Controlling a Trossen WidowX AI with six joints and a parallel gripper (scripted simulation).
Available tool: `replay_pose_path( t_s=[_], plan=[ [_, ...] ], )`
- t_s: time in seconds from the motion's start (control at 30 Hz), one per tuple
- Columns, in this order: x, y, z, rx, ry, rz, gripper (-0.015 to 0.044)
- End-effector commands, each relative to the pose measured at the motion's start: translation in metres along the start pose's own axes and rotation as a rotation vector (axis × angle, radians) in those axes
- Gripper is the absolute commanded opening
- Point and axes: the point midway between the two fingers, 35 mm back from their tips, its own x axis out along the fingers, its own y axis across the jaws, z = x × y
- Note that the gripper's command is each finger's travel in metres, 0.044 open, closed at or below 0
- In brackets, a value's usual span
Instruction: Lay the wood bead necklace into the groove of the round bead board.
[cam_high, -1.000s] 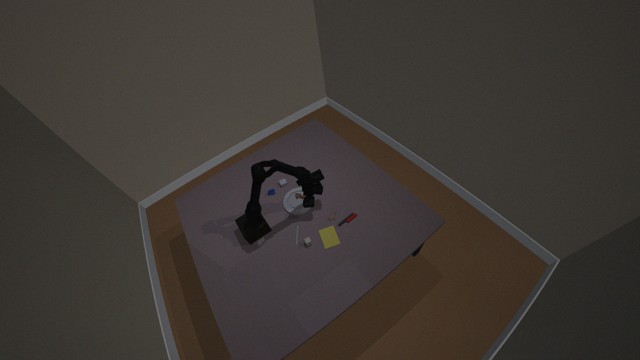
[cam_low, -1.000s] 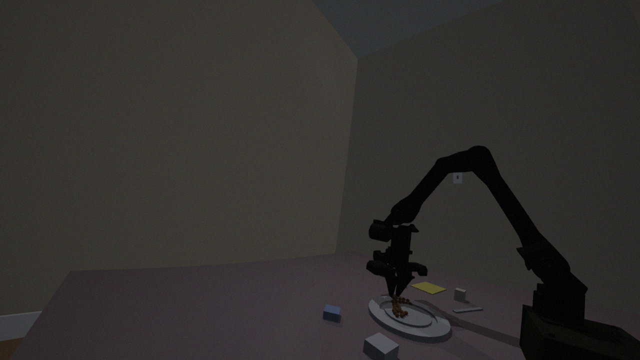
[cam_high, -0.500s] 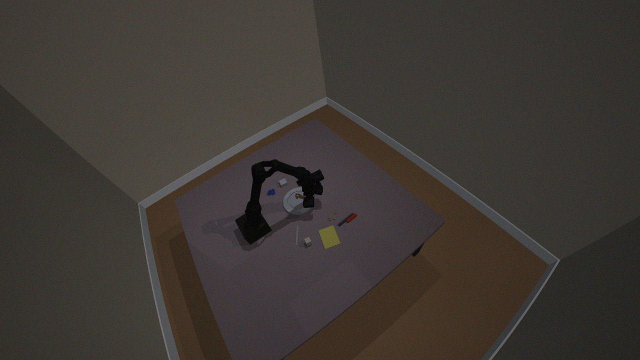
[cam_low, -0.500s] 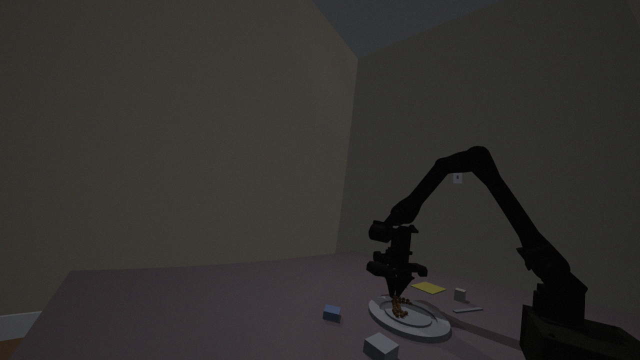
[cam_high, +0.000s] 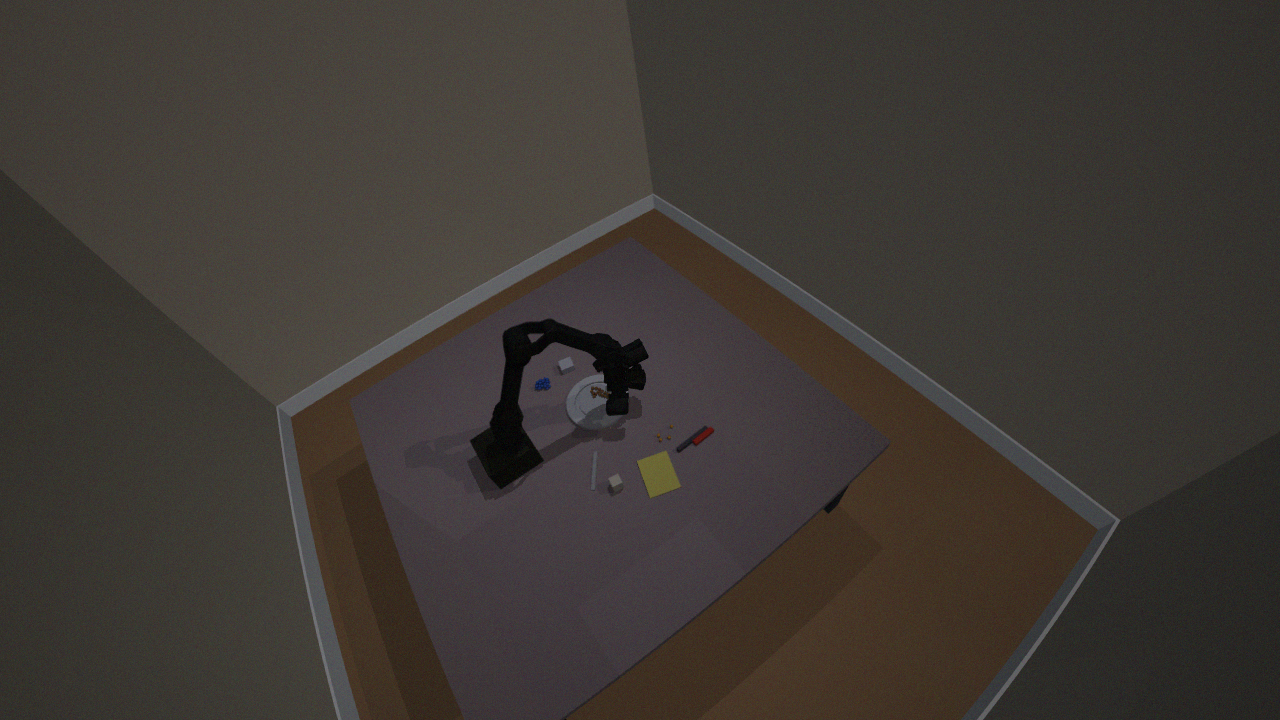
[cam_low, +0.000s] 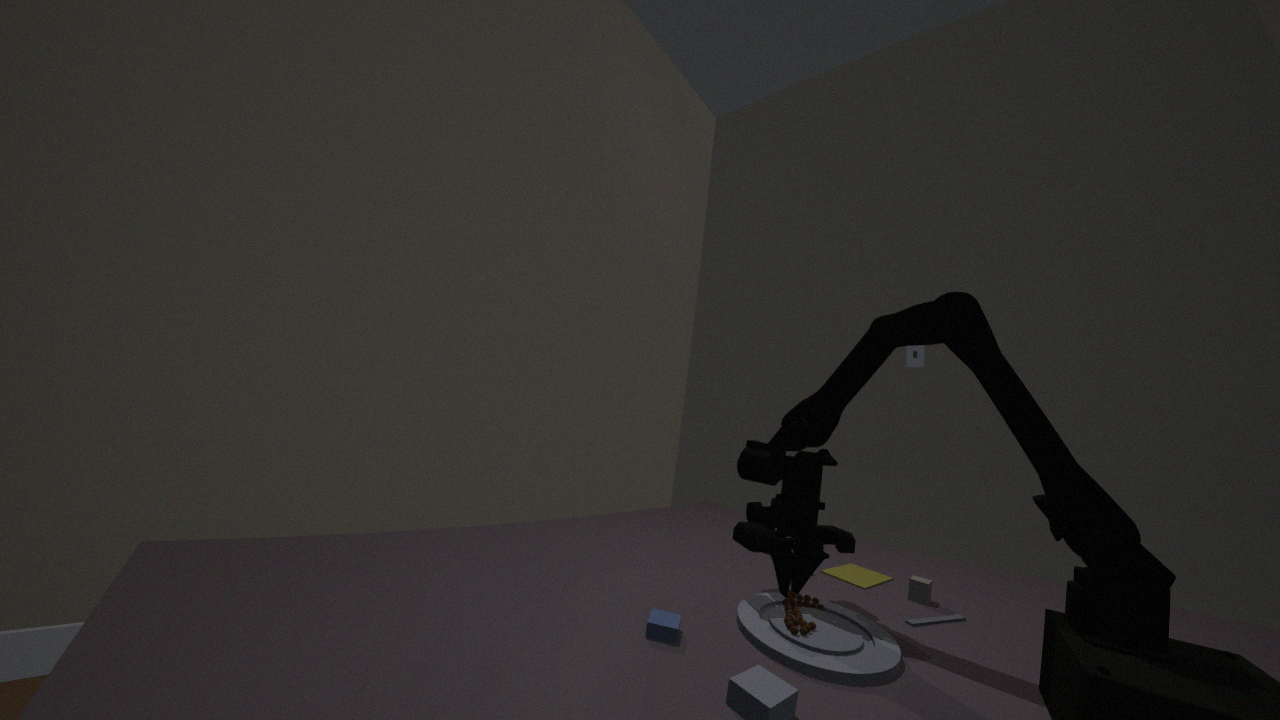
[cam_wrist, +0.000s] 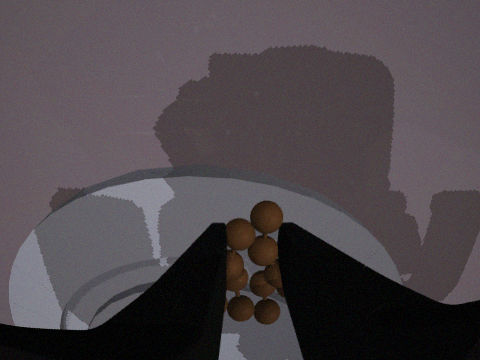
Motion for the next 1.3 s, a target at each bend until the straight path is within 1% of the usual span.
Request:
replay_pose_path(
  t_s=[0.0, 0.5, 1.07, 1.27],
  plan=[
    [-0.0050, -0.0001, -0.0008, -0.003, 0.003, 0.001, 0.0000],
    [-0.0014, 0.0065, 0.0068, -0.003, 0.003, 0.001, 0.0000],
    [-0.0054, 0.0063, 0.0070, -0.004, 0.001, 0.001, 0.0440],
    [-0.0057, 0.0063, 0.0070, -0.003, 0.003, 0.001, 0.0440]
  ],
)
